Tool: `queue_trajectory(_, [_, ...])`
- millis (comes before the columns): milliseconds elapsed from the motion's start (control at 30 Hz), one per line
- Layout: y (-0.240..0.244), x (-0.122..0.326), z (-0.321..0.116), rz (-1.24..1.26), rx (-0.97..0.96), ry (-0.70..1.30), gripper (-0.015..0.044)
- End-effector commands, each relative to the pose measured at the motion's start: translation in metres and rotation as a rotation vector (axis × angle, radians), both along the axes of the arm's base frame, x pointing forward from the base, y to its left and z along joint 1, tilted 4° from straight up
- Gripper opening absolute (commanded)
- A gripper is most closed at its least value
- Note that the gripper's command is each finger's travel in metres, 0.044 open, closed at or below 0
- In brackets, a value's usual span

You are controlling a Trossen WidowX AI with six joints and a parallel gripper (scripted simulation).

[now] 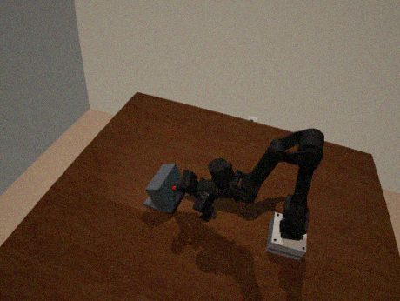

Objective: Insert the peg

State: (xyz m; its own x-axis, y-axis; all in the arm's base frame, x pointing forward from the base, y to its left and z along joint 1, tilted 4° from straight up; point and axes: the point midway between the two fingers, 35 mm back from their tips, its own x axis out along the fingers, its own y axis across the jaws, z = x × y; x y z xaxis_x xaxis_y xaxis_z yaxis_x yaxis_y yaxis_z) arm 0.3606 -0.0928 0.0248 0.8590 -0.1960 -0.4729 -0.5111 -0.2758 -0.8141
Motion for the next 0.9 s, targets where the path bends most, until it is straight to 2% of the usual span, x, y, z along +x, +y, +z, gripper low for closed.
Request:
queue_trajectory(0, [-0.0002, 0.0009, -0.0031, 0.000, 0.001, 0.005, 0.0000])
queue_trajectory(333, [-0.0002, 0.0007, -0.0004, 0.000, 0.000, -0.001, 0.0000])
queue_trajectory(867, [0.0000, -0.0001, 0.0005, 0.000, 0.000, 0.000, 0.0420])
